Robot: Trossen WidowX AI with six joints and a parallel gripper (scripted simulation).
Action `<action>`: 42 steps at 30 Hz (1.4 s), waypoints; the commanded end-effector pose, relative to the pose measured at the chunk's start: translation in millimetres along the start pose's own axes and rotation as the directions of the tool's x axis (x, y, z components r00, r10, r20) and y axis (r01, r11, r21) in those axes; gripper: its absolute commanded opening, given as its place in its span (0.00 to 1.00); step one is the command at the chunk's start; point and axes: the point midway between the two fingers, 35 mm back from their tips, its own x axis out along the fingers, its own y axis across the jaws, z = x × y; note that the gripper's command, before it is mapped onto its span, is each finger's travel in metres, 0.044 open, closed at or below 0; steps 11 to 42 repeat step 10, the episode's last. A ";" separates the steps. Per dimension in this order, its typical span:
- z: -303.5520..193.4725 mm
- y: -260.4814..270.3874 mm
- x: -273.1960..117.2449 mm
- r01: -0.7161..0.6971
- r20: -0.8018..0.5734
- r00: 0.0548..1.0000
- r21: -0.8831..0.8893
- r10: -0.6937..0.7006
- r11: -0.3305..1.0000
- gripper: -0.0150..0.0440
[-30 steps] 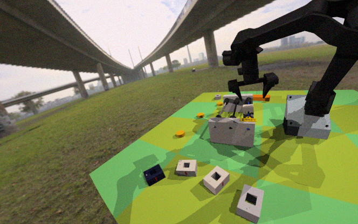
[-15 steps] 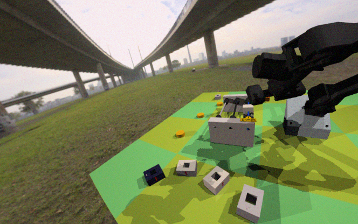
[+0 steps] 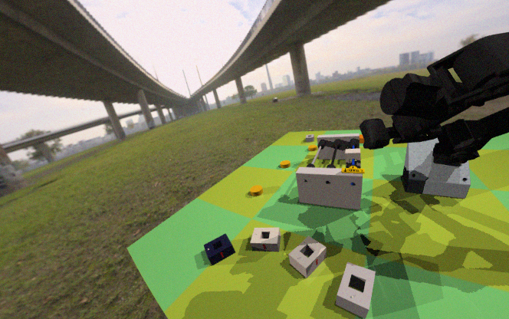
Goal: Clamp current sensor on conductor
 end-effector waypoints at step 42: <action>1.1 1.0 4.6 0.056 -0.038 0.998 -0.004 -0.057 0.998 1.00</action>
